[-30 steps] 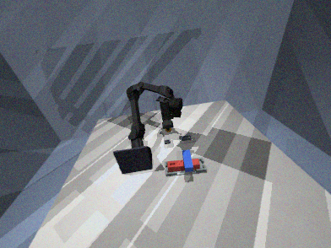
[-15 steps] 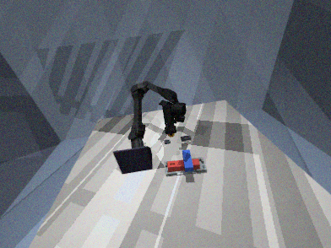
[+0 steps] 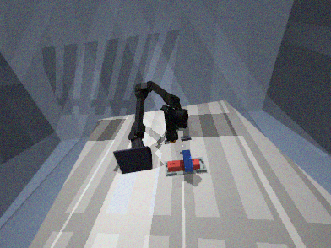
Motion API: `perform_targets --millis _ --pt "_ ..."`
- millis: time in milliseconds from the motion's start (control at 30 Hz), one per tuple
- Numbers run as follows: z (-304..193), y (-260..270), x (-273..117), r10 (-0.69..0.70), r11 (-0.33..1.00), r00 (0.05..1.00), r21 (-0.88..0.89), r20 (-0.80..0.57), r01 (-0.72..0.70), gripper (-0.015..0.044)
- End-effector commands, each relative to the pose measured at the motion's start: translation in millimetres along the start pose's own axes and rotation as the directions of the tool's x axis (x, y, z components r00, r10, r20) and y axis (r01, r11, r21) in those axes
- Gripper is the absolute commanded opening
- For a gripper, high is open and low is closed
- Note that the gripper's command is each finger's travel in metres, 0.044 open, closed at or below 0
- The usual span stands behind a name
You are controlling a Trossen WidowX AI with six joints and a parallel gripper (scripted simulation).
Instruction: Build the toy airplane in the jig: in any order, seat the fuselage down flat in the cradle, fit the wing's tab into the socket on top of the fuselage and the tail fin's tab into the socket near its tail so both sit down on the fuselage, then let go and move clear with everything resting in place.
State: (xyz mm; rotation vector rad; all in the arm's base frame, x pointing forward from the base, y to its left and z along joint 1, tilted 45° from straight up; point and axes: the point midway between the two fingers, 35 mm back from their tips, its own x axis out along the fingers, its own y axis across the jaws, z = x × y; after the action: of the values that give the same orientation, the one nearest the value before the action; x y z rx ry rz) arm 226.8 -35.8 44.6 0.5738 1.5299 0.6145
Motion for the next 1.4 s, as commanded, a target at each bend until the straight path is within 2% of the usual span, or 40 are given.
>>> perform_targets --millis 0,1033,1133,1367 --pt "0 -15 3 -0.003 1.000 1.000 0.000 -0.001 0.003 0.0000" --pt "-18 -104 36 0.011 1.000 1.000 0.017 -0.005 -0.011 0.0000" --pt "-18 -104 36 0.011 1.000 1.000 0.017 -0.005 -0.011 0.0067" --pt "-18 -104 36 0.011 1.000 1.000 0.017 -0.005 -0.011 0.0067"
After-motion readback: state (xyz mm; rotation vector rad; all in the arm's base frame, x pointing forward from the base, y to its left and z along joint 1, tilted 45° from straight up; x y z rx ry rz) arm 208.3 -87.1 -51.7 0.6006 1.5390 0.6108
